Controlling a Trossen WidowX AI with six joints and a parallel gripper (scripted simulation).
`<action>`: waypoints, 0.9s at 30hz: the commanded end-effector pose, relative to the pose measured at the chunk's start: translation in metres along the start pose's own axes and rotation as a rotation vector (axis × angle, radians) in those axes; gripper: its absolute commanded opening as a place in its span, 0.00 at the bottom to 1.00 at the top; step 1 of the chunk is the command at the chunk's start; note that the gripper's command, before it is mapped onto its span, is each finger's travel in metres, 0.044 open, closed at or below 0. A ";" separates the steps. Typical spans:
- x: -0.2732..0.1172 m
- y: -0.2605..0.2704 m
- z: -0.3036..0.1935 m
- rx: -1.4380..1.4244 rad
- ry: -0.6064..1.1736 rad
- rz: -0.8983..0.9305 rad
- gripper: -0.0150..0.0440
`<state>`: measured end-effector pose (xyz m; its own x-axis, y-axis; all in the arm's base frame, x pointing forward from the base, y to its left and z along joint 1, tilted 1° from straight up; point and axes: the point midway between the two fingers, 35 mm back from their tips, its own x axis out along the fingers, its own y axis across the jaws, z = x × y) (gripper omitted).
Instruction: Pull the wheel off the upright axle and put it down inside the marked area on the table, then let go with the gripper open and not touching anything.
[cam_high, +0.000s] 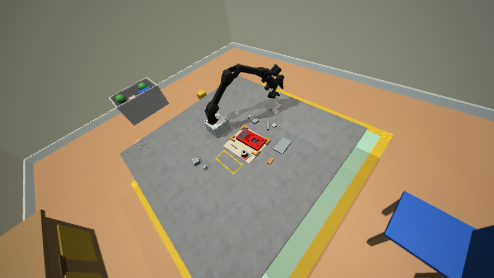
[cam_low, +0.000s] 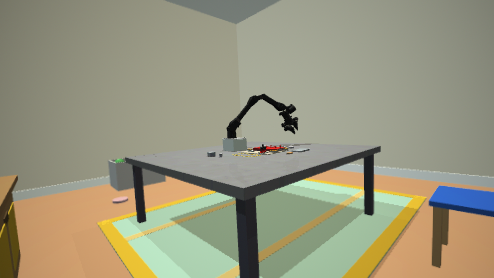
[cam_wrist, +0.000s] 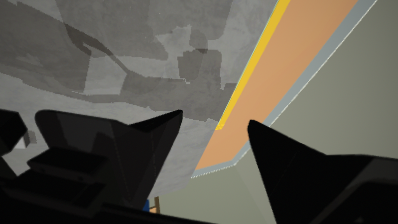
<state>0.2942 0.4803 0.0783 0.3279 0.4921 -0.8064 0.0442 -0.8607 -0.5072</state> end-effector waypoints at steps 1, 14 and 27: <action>-0.006 0.023 -0.026 0.147 0.015 0.035 0.76; -0.036 0.141 -0.114 0.799 0.117 0.197 0.76; -0.092 0.271 -0.163 1.516 0.281 0.325 0.76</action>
<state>0.4269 0.2094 0.0624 0.3139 0.1543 -0.9368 -0.9443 -0.0515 -0.3249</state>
